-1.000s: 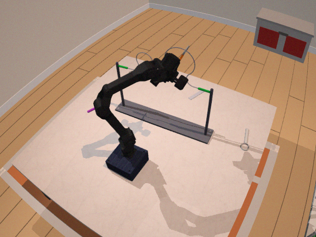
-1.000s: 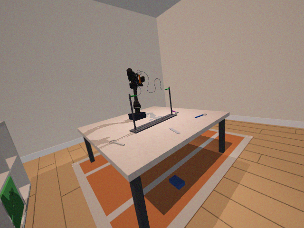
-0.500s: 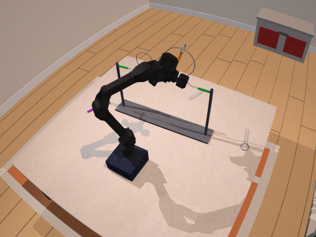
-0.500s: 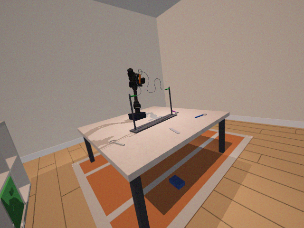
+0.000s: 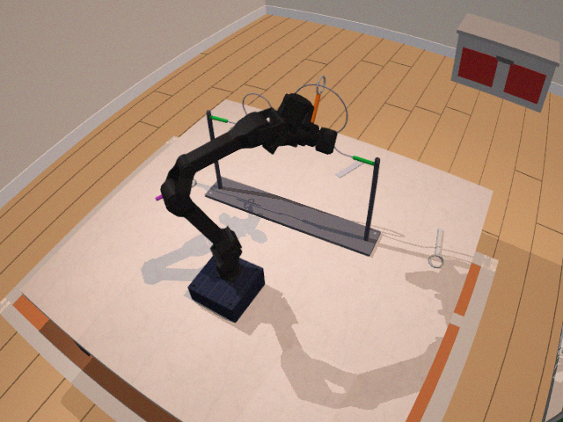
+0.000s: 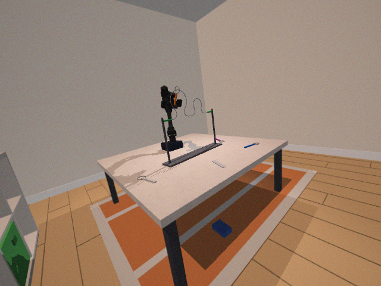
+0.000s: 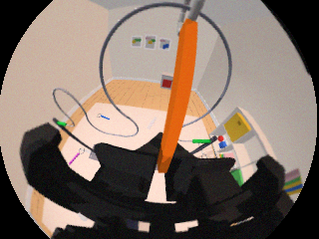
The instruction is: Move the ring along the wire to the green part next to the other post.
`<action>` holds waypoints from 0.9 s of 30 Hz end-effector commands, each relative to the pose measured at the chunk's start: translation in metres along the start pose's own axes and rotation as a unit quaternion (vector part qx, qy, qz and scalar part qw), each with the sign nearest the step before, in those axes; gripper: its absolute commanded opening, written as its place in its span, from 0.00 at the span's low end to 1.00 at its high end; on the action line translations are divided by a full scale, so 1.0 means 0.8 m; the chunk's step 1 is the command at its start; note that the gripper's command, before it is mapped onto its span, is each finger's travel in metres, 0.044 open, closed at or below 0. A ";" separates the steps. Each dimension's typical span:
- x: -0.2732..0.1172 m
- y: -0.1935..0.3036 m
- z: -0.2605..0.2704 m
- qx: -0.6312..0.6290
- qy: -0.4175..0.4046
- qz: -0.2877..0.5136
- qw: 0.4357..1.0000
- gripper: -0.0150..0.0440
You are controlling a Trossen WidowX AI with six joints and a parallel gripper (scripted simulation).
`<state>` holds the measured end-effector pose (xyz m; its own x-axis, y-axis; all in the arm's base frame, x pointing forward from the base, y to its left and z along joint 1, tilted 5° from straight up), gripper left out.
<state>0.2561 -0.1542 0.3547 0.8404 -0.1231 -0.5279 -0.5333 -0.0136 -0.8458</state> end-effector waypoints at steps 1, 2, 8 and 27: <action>0.000 0.002 0.000 -0.021 0.013 -0.001 1.000 0.00; 0.000 0.002 -0.001 -0.026 0.016 -0.001 1.000 0.00; 0.000 0.002 -0.002 -0.058 0.035 -0.004 0.998 0.00; 0.001 0.003 -0.008 -0.159 0.094 -0.012 0.983 0.00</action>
<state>0.2559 -0.1607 0.3536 0.8379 -0.2824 -0.4671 -0.5395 -0.2976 -0.7876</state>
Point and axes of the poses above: the point midway between the two fingers, 35 mm back from their tips, its own x axis out along the fingers, its own z axis across the jaws, y = z × x, the point moved 4 cm from there along -x, back along the fingers, and after that the axes turned 6 degrees about -x, right-handed, at the moved point
